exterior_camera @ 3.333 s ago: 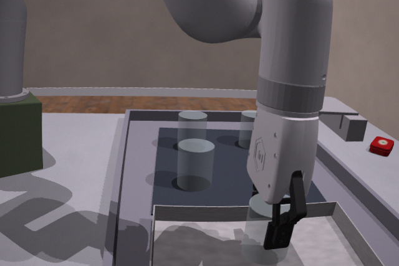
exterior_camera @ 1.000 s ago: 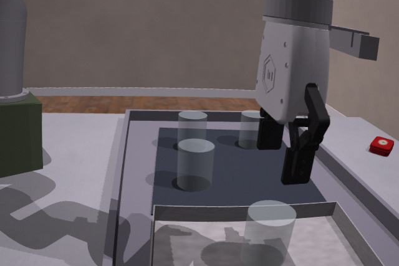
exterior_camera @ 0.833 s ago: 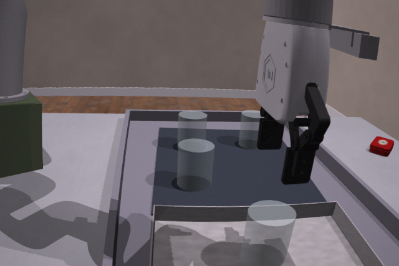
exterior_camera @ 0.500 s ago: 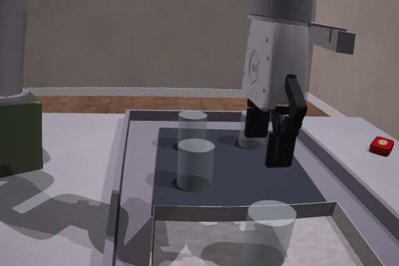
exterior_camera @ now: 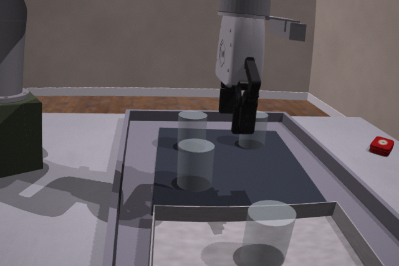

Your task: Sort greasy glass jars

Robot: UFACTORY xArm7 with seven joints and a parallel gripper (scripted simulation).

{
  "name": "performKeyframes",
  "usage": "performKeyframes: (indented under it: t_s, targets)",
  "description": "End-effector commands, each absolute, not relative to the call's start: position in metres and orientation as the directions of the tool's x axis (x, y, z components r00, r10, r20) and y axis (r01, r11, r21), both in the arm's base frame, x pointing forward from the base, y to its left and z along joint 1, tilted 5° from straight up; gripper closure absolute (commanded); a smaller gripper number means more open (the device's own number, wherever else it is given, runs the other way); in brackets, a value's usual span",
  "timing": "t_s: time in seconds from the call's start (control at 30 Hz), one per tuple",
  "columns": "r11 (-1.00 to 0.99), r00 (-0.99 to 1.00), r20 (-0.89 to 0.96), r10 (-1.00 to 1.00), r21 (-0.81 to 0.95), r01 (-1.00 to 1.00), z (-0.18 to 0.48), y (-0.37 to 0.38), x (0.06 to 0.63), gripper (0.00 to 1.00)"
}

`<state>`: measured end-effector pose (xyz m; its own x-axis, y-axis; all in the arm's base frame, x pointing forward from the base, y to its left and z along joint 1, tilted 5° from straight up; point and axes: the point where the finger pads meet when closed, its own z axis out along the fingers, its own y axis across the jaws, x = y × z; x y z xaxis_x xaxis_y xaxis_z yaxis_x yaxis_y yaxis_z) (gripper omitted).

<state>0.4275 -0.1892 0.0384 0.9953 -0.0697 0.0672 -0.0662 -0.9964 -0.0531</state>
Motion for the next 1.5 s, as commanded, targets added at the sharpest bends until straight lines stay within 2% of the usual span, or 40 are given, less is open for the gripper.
performKeyframes:
  t_s: [0.0, 1.0, 1.13, 1.47]
  targets:
    - [-0.997, 0.995, 0.075, -0.072, -0.048, -0.068, 0.042, -0.170, 0.428, 0.00]
    - [-0.997, 0.995, 0.075, -0.072, -0.048, -0.068, 0.051, 0.063, 0.415, 0.00]
    - [-0.997, 0.995, 0.075, -0.072, -0.048, -0.068, 0.051, 0.063, 0.415, 0.00]
    - [-0.997, 0.995, 0.075, -0.072, -0.048, -0.068, -0.004, 0.065, 0.419, 0.00]
